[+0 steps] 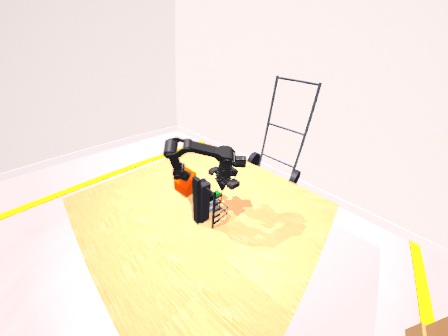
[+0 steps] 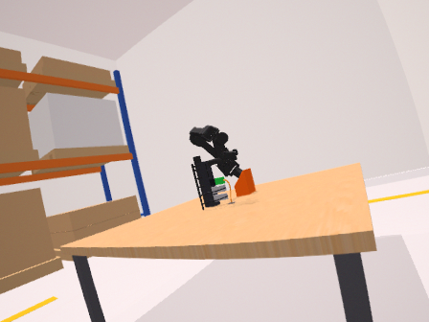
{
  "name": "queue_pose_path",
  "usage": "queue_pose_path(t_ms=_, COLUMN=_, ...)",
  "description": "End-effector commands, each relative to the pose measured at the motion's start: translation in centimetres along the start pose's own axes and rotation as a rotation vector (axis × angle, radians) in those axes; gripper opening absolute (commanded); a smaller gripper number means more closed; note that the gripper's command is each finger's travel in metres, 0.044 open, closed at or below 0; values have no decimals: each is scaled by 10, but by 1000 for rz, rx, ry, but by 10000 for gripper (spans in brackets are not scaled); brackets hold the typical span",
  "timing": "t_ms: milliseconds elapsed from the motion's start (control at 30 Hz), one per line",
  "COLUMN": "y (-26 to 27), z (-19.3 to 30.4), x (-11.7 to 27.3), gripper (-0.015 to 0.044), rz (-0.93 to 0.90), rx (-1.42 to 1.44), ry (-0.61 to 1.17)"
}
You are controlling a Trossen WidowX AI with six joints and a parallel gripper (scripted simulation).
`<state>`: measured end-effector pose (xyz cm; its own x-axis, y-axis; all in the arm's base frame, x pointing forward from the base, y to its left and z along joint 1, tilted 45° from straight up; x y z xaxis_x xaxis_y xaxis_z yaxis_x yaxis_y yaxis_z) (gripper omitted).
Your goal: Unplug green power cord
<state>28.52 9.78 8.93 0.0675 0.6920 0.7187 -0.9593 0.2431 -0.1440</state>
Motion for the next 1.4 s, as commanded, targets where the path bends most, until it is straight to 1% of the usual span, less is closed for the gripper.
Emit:
queue_pose_path(t_ms=0, y=-1, z=2, x=-1, gripper=53, rz=-2, rx=-3, ry=0)
queue_pose_path(t_ms=133, y=-1, z=2, x=-1, gripper=157, rz=-2, rx=-3, ry=0)
queue_pose_path(t_ms=700, y=0, z=3, x=6, gripper=160, rz=0, rx=-8, ry=-1)
queue_pose_path(t_ms=1367, y=-1, z=34, x=6, gripper=160, rz=0, rx=-8, ry=1)
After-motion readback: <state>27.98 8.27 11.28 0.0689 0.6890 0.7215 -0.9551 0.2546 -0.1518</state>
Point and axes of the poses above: the point midway between the two fingers, 35 mm back from their tips, its own x axis back along the fingers, its own y axis across the jaws, z = x × y, the point moved 9 cm from there along x, back along the fingers, and after that the axes turned 2 degrees about -x, right-handed, at the moved point
